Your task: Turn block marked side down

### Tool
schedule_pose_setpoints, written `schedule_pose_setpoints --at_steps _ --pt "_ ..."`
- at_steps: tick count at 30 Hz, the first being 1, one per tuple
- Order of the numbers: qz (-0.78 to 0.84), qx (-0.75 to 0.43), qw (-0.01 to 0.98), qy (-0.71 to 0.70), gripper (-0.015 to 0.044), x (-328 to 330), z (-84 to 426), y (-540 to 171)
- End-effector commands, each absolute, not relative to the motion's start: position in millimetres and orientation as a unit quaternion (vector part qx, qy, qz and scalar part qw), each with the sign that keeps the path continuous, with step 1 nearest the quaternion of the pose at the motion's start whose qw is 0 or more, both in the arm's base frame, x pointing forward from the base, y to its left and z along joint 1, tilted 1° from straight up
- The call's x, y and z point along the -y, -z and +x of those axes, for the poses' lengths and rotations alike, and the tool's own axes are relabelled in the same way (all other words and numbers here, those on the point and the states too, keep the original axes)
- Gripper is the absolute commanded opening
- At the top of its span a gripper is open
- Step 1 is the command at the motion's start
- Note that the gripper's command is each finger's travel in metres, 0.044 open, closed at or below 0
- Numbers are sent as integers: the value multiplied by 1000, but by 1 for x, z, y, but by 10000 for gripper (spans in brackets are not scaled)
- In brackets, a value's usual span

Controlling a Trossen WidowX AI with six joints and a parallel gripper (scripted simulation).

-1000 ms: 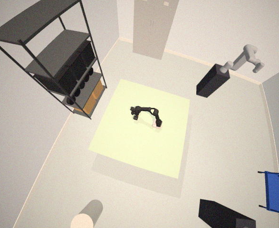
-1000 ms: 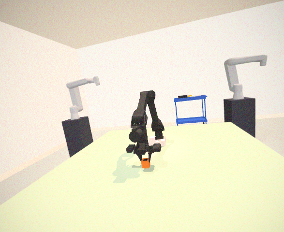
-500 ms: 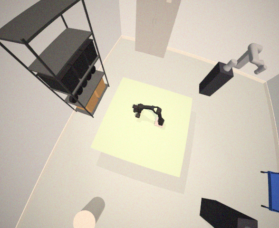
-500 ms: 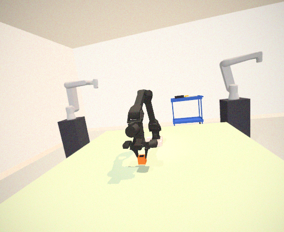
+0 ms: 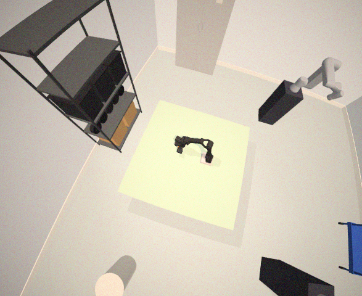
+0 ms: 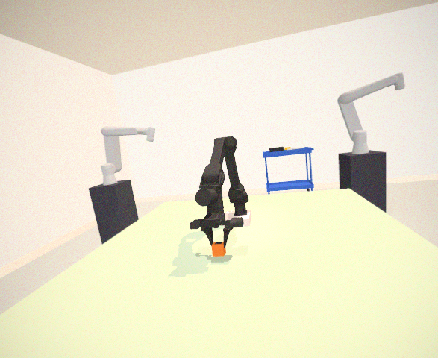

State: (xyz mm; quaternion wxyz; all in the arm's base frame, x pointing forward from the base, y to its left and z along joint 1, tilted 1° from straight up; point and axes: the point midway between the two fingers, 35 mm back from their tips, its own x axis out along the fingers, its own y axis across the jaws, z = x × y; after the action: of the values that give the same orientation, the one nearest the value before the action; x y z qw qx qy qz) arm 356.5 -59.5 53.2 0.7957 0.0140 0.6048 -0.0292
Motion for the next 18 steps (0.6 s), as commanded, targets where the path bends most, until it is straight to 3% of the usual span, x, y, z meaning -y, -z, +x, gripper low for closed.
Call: schedule_pose_setpoints --at_steps 1,18 --pt "13 -577 816 27 0 59 356 -55" --pt "7 -484 874 28 0 58 350 -55"
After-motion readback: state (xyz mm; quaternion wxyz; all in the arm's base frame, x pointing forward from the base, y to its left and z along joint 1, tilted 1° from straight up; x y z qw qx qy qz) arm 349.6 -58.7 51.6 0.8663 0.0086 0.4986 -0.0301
